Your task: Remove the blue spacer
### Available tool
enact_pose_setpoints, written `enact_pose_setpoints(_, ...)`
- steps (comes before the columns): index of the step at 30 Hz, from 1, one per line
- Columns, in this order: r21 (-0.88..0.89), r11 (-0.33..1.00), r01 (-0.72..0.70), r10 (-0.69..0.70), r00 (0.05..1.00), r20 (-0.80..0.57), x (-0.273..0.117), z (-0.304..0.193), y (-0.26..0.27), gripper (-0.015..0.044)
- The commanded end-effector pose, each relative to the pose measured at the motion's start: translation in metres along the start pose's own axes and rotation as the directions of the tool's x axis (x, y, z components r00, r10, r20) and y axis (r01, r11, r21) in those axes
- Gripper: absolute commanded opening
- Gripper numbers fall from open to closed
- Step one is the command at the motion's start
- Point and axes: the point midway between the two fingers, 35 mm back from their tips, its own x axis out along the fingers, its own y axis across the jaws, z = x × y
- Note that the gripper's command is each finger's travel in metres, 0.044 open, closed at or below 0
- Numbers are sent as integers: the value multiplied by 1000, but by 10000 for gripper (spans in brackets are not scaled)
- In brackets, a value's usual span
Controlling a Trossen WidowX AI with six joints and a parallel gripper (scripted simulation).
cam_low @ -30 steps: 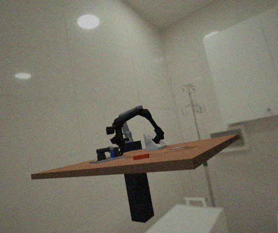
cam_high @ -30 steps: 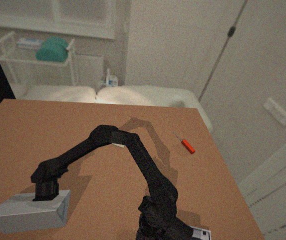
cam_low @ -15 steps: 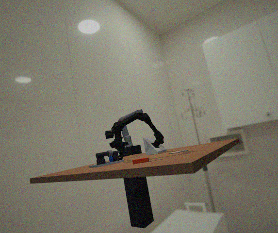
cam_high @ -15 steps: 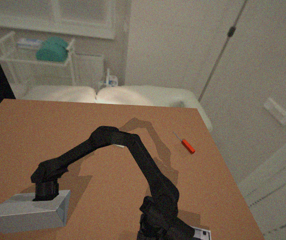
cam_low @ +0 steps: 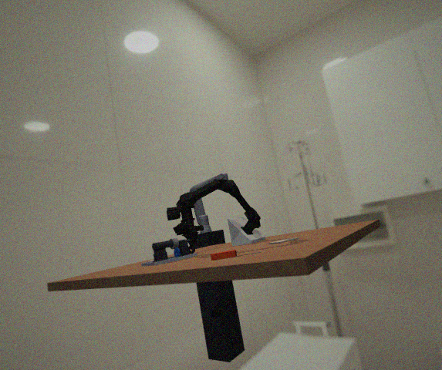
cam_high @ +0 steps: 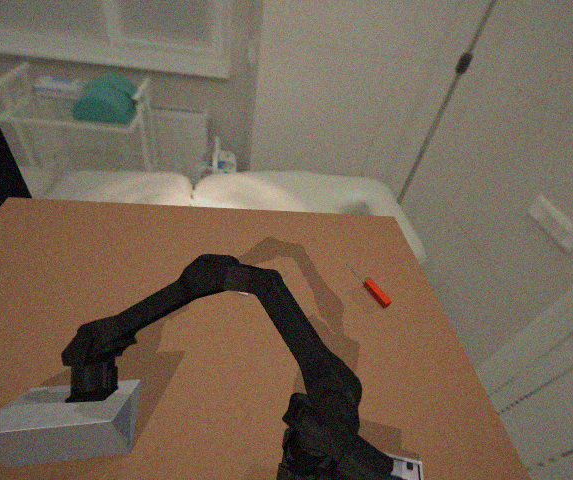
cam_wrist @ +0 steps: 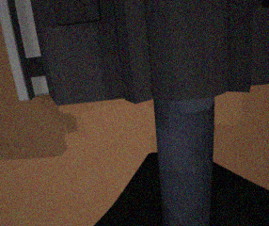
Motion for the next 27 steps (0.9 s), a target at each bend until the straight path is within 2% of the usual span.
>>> enact_pose_setpoints(1, -2, 1000, -2, 2, 1000, 8, -1, 4, 0, 0)
enact_pose_setpoints(27, -2, 1000, -2, 2, 1000, 9, -1, 12, 1, 0)
